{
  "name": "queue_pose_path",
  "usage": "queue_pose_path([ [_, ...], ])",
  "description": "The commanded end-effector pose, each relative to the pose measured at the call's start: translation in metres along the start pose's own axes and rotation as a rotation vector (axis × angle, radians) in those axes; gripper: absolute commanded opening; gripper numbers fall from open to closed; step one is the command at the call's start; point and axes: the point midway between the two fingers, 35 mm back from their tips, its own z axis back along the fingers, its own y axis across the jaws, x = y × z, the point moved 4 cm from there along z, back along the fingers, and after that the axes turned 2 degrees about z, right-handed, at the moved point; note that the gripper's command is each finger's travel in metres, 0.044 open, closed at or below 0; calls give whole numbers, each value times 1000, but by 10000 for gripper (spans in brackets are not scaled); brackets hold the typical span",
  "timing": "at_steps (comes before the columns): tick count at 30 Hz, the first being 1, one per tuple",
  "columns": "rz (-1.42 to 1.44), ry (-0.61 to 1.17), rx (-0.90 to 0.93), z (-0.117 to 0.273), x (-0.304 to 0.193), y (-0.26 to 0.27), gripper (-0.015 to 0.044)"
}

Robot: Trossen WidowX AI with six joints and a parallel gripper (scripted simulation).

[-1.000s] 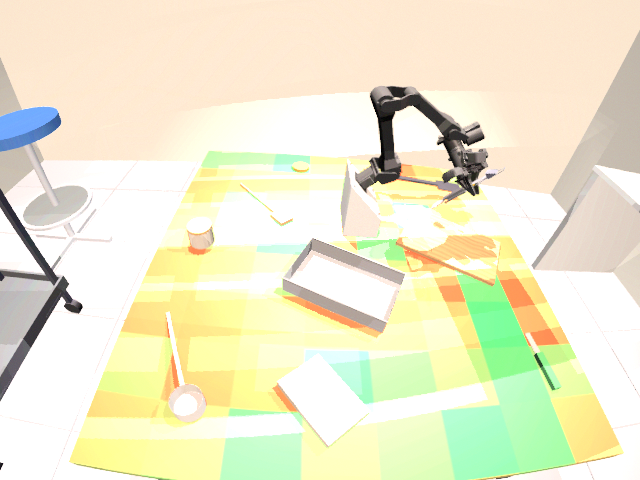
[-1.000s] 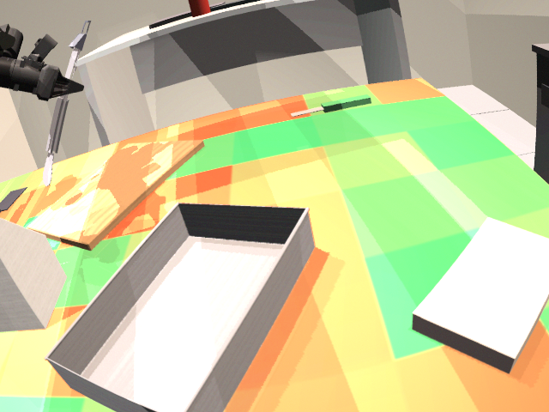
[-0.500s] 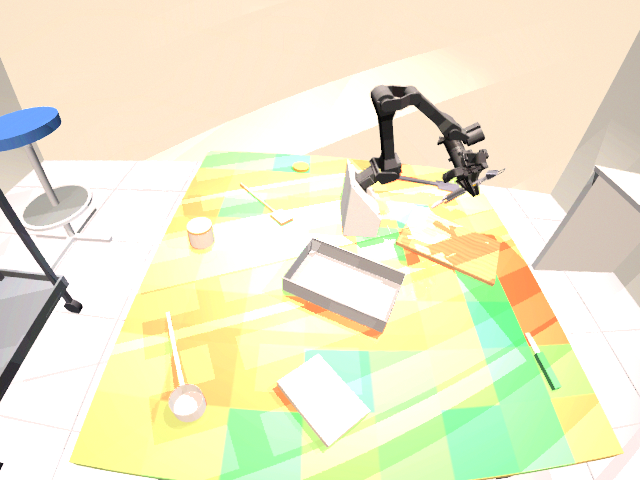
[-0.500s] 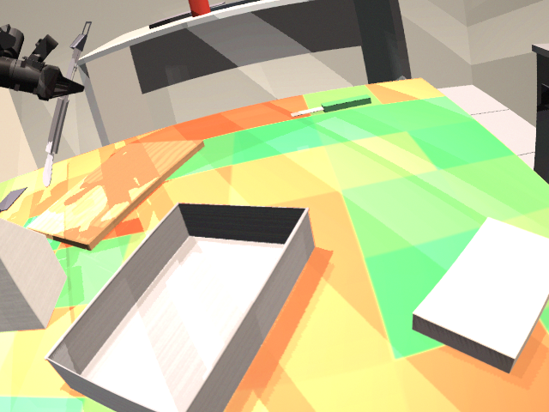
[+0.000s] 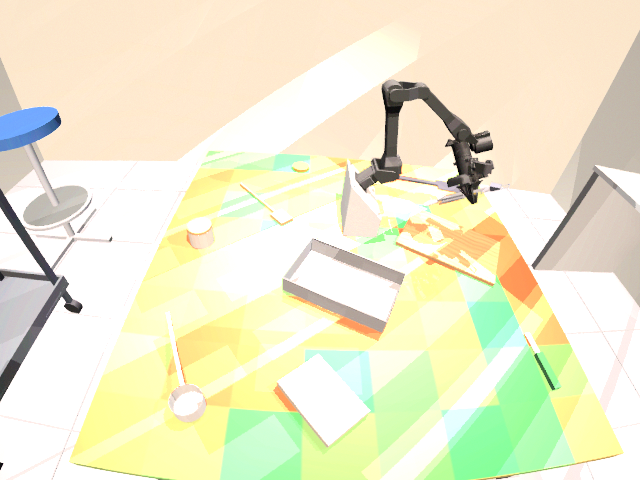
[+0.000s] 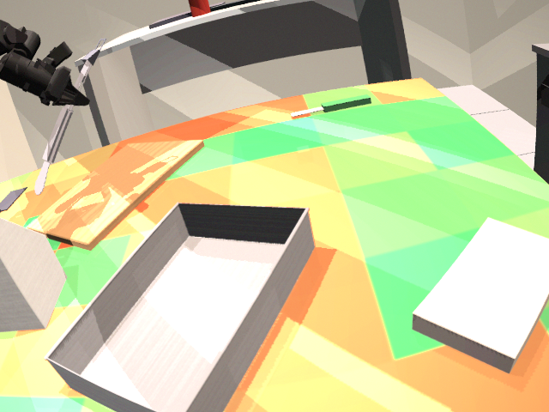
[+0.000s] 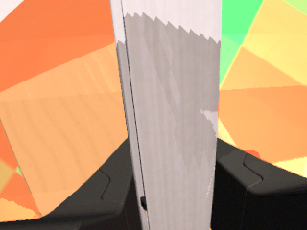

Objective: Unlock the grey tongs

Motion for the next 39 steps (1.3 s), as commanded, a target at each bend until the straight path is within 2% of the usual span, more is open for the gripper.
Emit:
queue_pose_path([
  [1,28,52,-2,-5,0,2,-150],
  [21,69,385,6,-37,-5,2,-150],
  [39,-56,665,74,-58,0,-6,-150],
])
